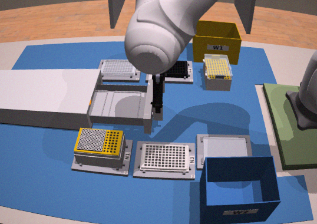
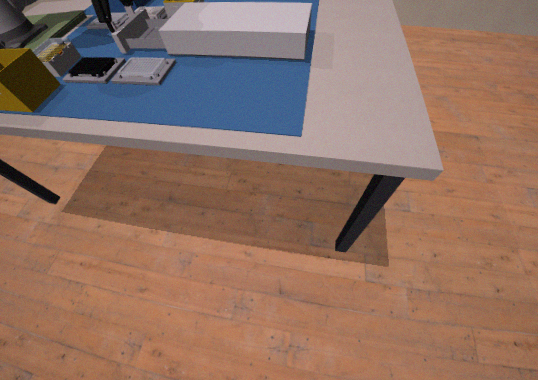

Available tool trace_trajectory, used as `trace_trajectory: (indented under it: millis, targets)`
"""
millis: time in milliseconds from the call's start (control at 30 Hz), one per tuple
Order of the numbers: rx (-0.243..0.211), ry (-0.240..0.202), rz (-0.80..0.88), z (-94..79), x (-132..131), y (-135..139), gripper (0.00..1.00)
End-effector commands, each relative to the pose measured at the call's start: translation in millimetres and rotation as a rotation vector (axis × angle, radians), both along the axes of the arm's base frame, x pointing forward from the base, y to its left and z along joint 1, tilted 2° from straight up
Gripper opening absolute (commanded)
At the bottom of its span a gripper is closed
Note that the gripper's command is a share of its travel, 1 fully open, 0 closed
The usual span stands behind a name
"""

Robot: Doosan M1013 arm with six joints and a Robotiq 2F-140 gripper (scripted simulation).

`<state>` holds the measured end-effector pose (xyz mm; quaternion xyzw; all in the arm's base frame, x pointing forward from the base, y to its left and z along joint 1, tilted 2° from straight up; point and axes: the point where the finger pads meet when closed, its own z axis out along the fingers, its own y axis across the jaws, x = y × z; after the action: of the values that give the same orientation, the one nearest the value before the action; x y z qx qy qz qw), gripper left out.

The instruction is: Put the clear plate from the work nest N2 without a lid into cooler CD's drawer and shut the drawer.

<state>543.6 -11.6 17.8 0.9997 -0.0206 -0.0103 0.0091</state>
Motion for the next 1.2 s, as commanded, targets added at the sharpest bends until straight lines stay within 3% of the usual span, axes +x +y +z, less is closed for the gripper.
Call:
trace_trajectory:
  millis: [0,1167]
  targets:
    - [0.000,0.000,0.000,0.0,-2.5,0.1,0.00]
    - [0.000,0.000,0.000,0.1,-8.2,0.4,0.00]
